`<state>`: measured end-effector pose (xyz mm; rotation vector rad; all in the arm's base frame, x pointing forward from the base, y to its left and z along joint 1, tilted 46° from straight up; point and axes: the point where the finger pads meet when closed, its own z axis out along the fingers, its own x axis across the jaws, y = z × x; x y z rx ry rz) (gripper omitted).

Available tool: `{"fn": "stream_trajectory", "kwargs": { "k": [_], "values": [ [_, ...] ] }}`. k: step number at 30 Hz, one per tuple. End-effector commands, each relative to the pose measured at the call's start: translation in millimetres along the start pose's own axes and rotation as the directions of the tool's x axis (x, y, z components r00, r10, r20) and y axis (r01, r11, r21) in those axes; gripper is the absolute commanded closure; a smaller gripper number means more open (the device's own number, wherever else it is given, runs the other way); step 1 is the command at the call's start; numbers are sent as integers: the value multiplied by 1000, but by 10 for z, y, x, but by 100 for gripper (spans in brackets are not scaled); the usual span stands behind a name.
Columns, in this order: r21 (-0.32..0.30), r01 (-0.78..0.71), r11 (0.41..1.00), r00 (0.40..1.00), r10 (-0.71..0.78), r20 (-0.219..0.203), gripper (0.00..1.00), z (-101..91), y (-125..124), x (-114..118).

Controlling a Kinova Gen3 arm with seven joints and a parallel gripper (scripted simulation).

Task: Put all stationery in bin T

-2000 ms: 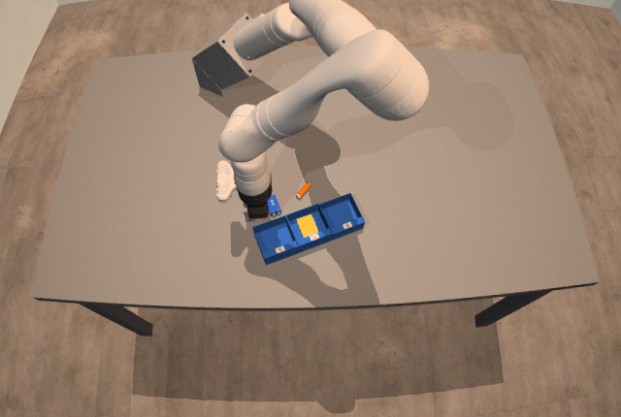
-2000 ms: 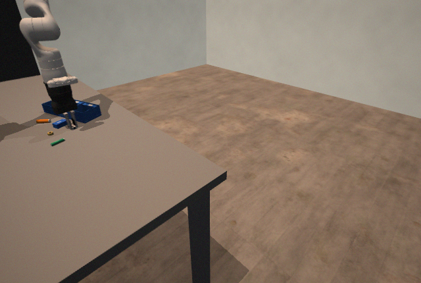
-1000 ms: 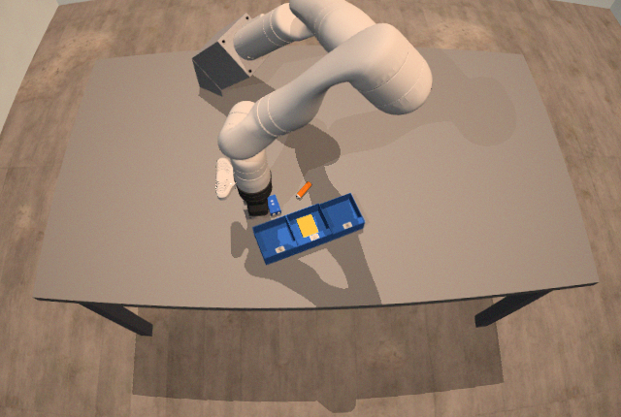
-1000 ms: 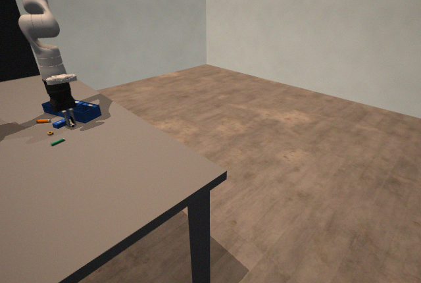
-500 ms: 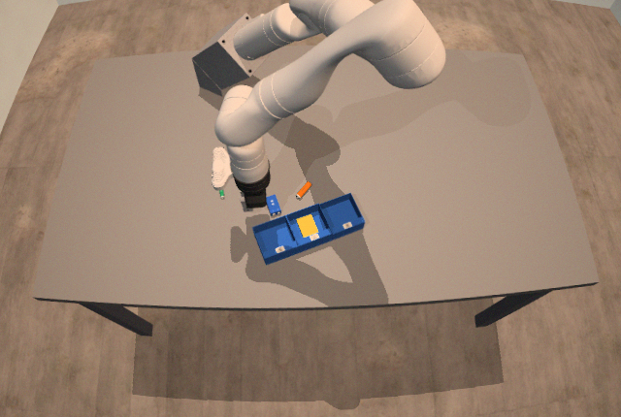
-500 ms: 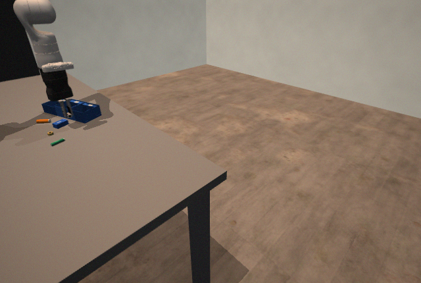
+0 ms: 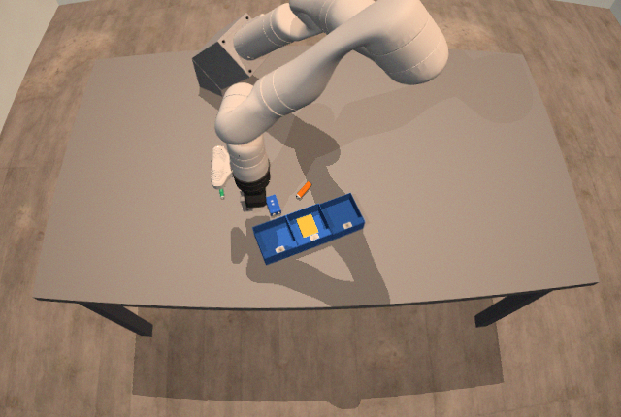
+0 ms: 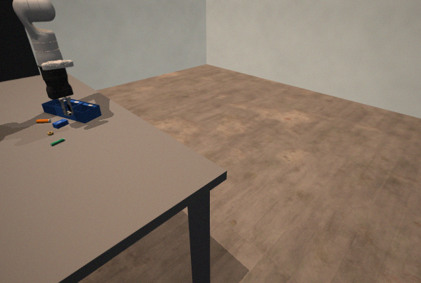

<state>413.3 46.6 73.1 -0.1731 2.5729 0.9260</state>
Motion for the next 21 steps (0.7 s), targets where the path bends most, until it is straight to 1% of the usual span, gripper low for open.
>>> {"fn": "stream_trajectory", "kwargs": {
  "k": [1,2,4,11,21],
  "values": [
    [2,0,1000,1000,0,3,68,-18,-7,-12],
    [2,0,1000,1000,0,3,68,-18,-7,-12],
    [-1,-6,1000,1000,6,4,68,-115,2,4],
    [0,-1,1000,1000,1,3,68,-110,1,3],
    [4,3,1000,1000,-3,-2,68,-91,575,-178]
  ]
}}
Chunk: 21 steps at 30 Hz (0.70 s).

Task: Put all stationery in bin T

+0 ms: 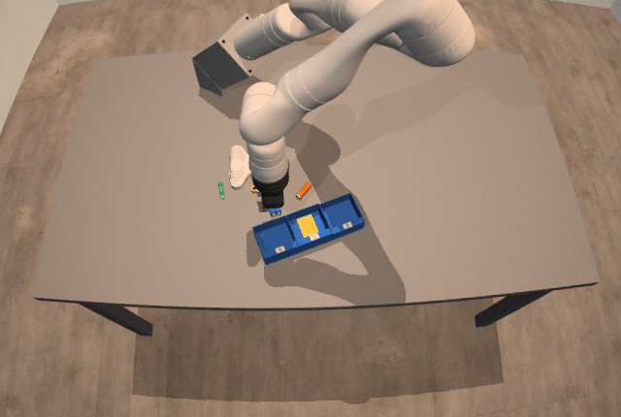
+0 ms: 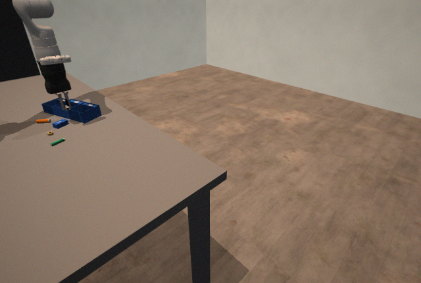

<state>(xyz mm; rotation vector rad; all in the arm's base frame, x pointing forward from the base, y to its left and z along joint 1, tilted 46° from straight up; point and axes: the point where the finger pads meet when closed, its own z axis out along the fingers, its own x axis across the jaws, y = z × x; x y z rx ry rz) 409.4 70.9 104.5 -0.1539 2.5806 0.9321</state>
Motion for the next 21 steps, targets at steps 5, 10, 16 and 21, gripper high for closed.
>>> {"fn": "stream_trajectory", "kwargs": {
  "k": [5,10,16,21],
  "values": [
    [4,182,983,983,-182,-2,68,-11,409,-134],
    [5,308,952,951,-308,5,68,-12,581,-209],
    [6,304,953,953,-304,3,68,-15,921,-329],
    [7,305,952,952,-305,4,68,-16,1054,-373]
  ]
}}
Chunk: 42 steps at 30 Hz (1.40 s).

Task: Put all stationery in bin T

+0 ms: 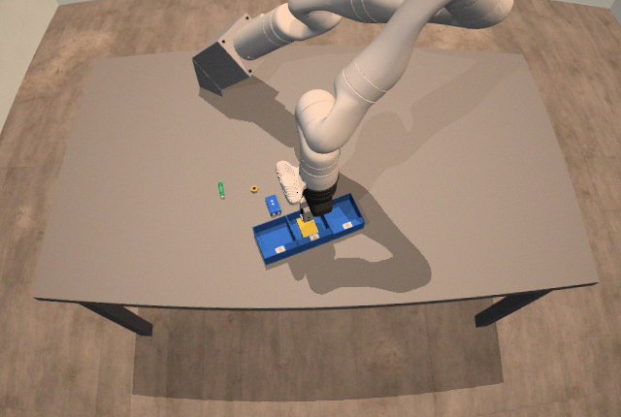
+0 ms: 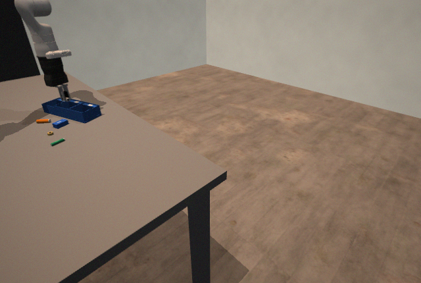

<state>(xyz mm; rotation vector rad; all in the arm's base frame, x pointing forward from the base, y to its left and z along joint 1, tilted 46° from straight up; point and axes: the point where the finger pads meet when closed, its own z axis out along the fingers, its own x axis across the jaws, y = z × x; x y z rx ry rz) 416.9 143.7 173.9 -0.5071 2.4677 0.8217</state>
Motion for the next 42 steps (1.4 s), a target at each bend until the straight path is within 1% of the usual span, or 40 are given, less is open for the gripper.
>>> {"fn": "stream_trajectory", "kwargs": {
  "k": [1,13,32,35,37,42],
  "values": [
    [5,21,1000,1000,-21,-1,68,-15,83,-80],
    [-1,16,1000,1000,-16,1,68,-16,44,-28],
    [1,17,1000,1000,-17,1,68,-17,26,-25],
    [2,20,1000,1000,-20,-1,68,61,30,-13],
    [2,20,1000,1000,-20,-1,68,61,30,-13],
    [2,20,1000,1000,-20,-1,68,161,29,-13]
  ]
}}
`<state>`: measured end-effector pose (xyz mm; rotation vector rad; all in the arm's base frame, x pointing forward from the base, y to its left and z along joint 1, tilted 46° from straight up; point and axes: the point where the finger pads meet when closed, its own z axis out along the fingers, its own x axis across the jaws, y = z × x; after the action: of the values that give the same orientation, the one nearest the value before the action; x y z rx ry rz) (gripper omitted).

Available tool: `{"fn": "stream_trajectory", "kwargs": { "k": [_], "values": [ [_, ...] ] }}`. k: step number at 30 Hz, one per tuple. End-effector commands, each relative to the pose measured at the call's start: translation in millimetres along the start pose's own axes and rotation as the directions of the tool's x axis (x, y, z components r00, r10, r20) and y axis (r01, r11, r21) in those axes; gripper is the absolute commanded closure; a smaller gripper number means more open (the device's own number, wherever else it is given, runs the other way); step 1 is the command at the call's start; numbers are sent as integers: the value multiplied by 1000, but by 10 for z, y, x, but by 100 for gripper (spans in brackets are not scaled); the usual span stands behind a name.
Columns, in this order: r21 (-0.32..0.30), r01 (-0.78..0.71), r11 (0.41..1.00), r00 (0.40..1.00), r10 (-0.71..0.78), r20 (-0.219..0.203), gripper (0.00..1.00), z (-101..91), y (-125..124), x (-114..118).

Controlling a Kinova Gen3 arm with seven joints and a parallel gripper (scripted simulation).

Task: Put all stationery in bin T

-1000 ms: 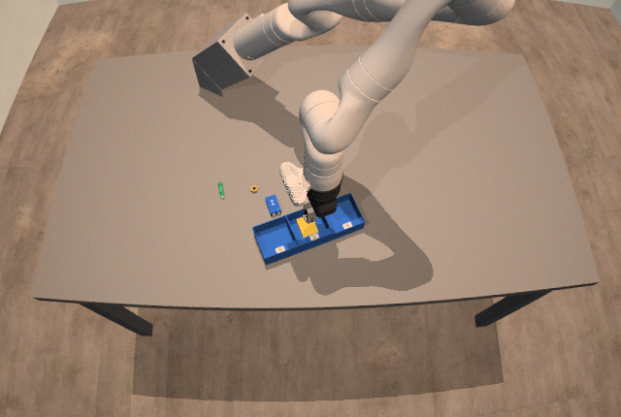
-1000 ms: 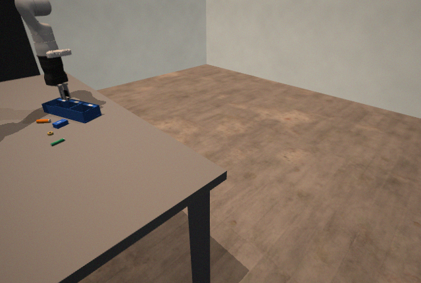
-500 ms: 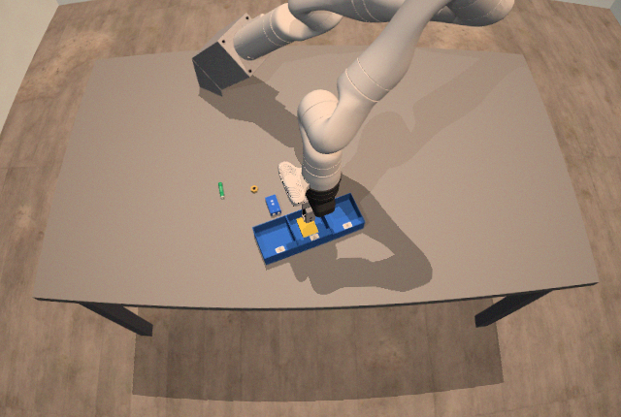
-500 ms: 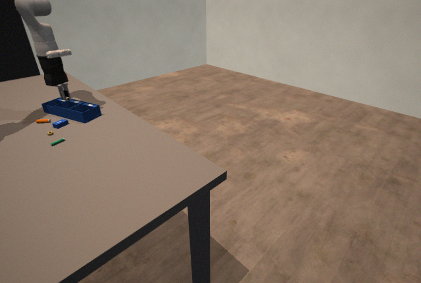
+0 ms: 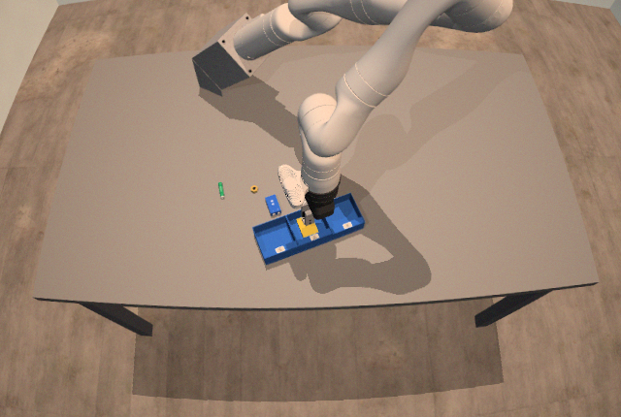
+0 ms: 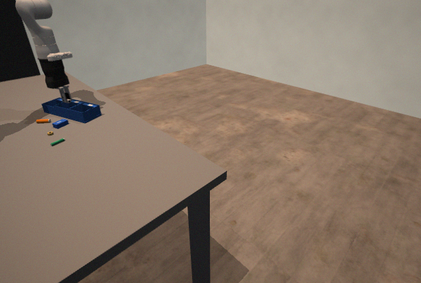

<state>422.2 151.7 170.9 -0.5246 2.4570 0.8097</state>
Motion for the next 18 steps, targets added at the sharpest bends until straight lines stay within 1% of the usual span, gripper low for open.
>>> {"fn": "stream_trajectory", "kwargs": {
  "k": [1,10,12,15,18],
  "values": [
    [-2,2,1000,1000,-2,-6,68,92,10,28],
    [-2,3,1000,1000,-3,-5,68,271,9,23],
    [-2,3,1000,1000,-3,-5,68,271,9,23],
    [-1,3,1000,1000,-3,-5,68,325,9,23],
    [-3,2,1000,1000,-2,-5,68,325,18,32]
  ]
}}
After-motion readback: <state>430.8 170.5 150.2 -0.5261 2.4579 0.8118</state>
